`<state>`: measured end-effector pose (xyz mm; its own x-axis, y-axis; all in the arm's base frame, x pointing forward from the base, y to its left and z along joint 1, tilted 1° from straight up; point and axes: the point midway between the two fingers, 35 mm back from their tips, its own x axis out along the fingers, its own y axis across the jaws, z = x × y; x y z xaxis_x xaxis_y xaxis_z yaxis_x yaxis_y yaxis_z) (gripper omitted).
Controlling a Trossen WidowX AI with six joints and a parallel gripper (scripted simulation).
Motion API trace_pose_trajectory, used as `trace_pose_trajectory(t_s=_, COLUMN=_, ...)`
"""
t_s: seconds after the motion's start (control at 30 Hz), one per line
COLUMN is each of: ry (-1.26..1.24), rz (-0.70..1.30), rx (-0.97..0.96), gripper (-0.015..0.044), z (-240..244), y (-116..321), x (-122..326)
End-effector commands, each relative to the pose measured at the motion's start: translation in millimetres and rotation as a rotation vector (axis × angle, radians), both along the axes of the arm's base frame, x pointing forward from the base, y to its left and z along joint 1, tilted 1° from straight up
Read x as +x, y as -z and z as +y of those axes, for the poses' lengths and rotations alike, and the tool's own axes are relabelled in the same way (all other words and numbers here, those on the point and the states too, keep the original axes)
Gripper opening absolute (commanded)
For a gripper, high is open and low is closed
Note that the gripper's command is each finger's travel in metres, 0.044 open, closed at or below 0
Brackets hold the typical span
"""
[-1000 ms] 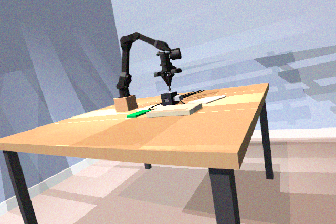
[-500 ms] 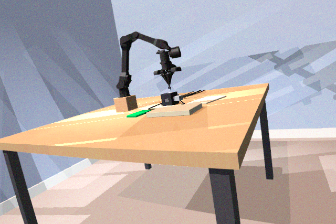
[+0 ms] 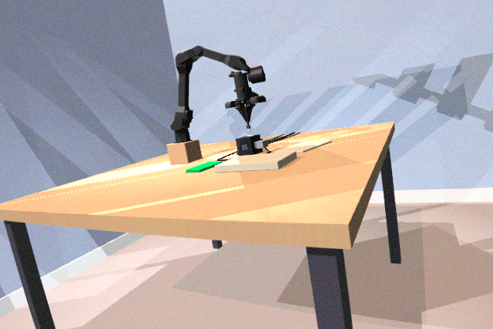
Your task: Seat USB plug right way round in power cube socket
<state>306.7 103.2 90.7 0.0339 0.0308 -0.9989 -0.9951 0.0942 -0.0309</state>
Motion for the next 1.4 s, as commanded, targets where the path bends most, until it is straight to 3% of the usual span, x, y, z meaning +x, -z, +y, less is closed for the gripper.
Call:
trace_pose_trajectory(t_s=0.0, ry=0.016, rz=0.0, rx=0.001, gripper=0.0, z=0.0, y=-0.6, x=0.0)
trace_pose_trajectory(t_s=1.37, ry=1.083, rz=0.034, rx=0.036, gripper=0.0, z=-0.1, y=0.6, x=-0.3)
